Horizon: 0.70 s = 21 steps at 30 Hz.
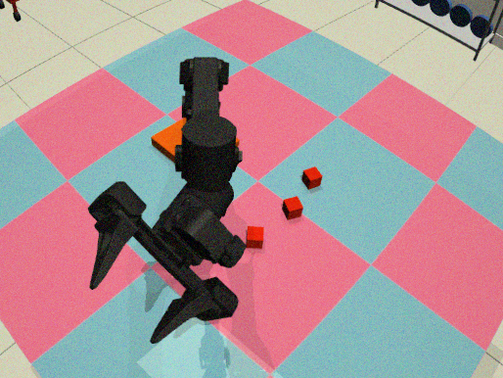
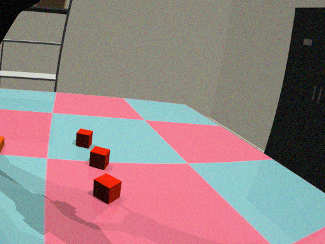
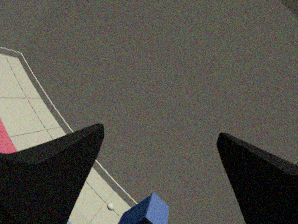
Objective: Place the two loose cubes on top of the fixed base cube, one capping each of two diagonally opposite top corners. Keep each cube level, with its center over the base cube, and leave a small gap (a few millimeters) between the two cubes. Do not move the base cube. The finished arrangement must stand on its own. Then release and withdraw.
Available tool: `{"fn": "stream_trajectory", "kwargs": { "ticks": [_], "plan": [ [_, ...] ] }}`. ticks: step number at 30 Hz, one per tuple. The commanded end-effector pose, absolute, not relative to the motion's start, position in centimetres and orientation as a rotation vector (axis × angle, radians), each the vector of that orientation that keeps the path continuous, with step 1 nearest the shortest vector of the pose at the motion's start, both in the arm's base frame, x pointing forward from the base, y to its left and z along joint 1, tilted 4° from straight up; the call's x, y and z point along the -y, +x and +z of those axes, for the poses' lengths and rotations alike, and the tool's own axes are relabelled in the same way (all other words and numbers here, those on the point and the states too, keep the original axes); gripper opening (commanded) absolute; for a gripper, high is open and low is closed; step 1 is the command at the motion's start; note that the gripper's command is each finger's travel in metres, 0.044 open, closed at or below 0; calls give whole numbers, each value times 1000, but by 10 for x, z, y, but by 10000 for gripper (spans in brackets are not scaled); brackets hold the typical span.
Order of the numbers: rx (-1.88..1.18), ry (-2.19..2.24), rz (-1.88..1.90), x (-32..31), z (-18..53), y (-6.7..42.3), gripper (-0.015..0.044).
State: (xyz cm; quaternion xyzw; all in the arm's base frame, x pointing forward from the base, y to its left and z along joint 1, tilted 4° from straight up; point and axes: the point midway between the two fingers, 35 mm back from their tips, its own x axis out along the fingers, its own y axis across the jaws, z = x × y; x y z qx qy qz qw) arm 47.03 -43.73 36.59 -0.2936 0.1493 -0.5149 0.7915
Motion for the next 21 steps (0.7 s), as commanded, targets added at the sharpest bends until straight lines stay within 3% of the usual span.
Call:
{"fn": "stream_trajectory", "kwargs": {
  "ticks": [1,5,13,21],
  "plan": [
    [-325,-626,-1101,436,364,471,374],
    [-411,-511,-965,410,331,485,269],
    [-666,-183,-698,329,247,485,265],
    [-988,182,-538,231,177,439,265]
  ]
}}
